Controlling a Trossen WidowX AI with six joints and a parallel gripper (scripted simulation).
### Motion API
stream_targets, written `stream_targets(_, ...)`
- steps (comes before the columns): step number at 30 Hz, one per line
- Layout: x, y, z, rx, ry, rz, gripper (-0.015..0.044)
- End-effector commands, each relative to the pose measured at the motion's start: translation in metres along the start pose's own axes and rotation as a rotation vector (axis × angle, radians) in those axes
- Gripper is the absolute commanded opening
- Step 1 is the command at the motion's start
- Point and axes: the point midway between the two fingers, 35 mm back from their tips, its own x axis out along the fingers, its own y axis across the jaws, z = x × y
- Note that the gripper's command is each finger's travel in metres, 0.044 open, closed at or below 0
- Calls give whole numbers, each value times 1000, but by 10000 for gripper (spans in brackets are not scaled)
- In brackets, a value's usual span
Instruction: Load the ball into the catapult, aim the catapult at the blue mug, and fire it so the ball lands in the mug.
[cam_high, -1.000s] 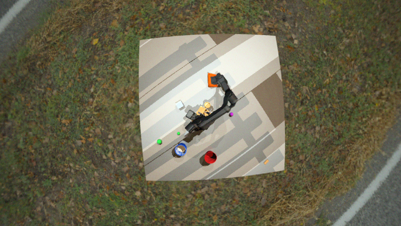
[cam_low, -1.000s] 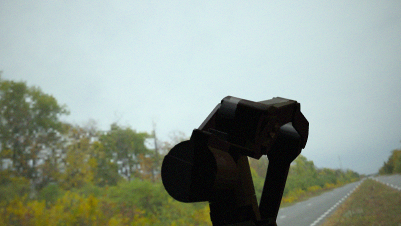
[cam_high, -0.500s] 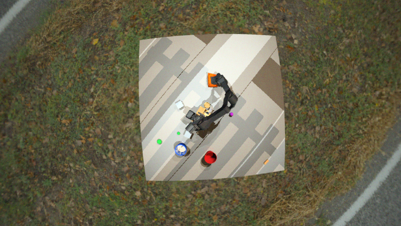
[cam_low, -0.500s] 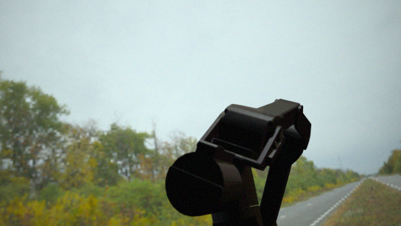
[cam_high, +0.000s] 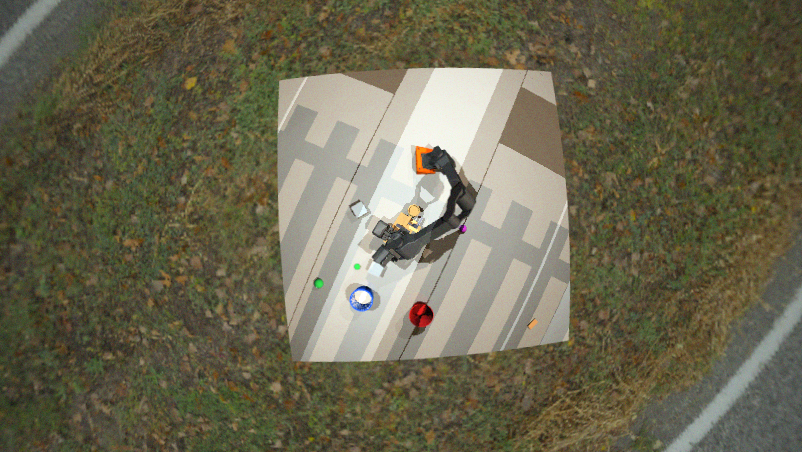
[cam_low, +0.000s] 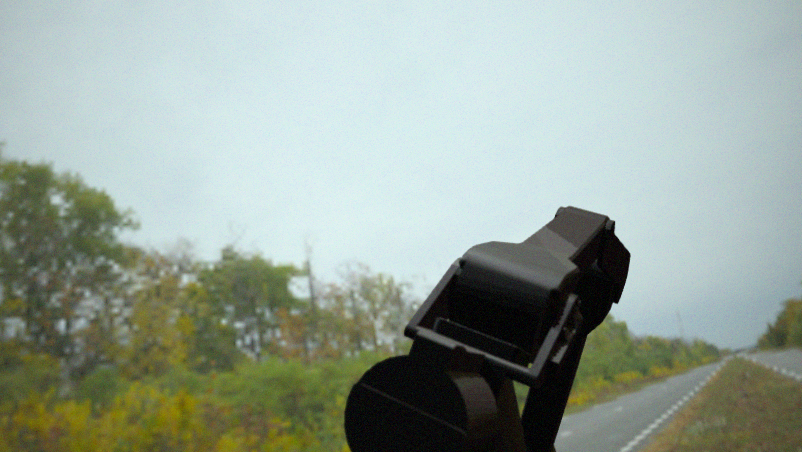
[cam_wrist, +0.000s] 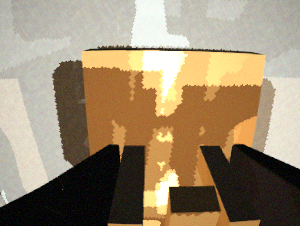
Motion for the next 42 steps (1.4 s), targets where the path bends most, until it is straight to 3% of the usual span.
stream_targets(1, 7, 0, -1, 7, 1, 7, 0)
stream_targets(8, 3, 0, 0, 0, 0, 0, 0)
stream_targets(22, 3, 0, 0, 0, 0, 0, 368)
stream_targets(25, -17, 0, 3, 1, -1, -1, 440)
stream_targets(31, -94, -1, 0, 3, 0, -3, 440)
stream_targets(38, -83, -1, 3, 10, -12, 3, 440)
stream_targets(42, -128, -3, 2, 81, -50, 10, 440)
